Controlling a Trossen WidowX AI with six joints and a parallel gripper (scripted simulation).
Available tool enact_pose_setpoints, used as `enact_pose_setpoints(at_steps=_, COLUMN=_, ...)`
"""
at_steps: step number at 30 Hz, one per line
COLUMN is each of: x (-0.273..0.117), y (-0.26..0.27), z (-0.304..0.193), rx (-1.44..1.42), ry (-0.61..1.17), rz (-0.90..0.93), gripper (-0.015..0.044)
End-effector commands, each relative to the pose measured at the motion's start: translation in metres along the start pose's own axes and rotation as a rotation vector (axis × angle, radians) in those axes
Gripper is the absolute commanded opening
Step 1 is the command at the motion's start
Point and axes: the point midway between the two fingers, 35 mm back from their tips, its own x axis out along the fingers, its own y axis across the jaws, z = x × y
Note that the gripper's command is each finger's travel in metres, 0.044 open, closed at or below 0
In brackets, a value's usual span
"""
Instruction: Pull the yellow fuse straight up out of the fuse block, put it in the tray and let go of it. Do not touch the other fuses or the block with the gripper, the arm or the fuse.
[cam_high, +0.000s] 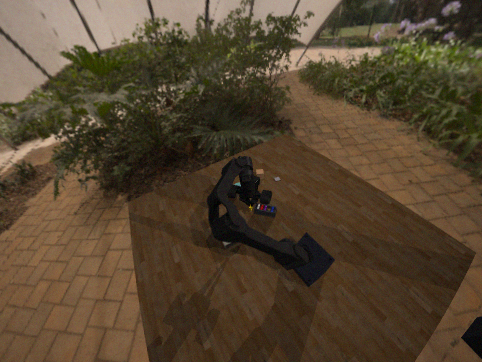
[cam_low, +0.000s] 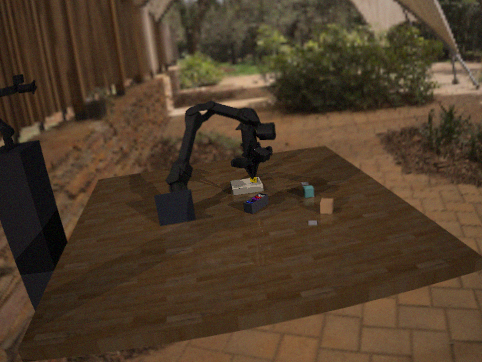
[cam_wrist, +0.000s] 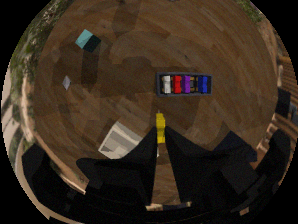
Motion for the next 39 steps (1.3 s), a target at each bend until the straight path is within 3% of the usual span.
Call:
enact_pose_setpoints(at_steps=1, x=-0.001, y=0.025, z=-0.023, rx=0.001, ry=0.0, rz=0.004, gripper=0.0)
enact_pose_setpoints(at_steps=14, x=-0.002, y=0.08, z=-0.11, rx=-0.005, ry=0.028, rz=0.02, gripper=0.0)
enact_pose_setpoints(at_steps=39, x=0.03, y=0.082, z=-0.112, rx=-0.005, ry=0.029, rz=0.021, gripper=0.0)
